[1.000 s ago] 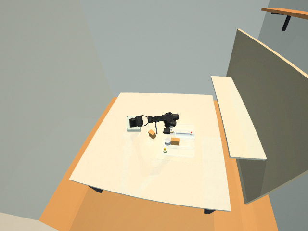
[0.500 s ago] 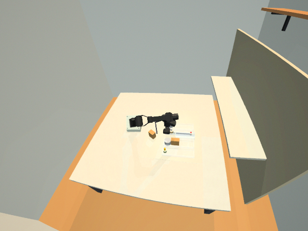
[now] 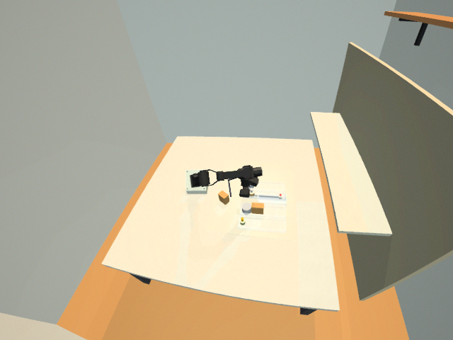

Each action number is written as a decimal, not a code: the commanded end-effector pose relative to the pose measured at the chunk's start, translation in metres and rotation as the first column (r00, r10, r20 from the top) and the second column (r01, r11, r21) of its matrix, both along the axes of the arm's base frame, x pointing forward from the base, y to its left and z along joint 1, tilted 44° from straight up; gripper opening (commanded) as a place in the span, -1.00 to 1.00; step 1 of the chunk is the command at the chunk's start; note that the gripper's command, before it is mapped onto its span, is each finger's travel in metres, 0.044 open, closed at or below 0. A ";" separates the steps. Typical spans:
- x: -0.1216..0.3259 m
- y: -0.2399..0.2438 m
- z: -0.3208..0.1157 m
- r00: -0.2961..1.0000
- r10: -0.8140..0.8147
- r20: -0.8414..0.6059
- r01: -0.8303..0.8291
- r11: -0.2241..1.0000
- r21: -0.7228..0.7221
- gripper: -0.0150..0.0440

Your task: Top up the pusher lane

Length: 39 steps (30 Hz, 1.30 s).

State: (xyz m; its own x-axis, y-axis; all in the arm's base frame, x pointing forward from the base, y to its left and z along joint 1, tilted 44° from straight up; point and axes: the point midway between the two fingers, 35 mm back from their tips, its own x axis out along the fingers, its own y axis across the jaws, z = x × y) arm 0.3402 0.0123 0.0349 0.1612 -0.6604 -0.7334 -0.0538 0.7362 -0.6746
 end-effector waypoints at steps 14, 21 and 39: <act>-0.002 0.000 0.000 1.000 -0.002 0.010 0.002 1.000 -0.008 -0.49; -0.001 0.000 -0.001 1.000 -0.002 0.010 0.002 1.000 -0.008 0.13; -0.005 0.014 0.013 1.000 -0.002 0.010 0.002 1.000 -0.007 0.43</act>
State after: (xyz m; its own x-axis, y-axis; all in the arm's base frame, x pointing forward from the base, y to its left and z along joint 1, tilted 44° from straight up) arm 0.3353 0.0242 0.0464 0.1655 -0.6675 -0.7259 -0.0522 0.7291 -0.6824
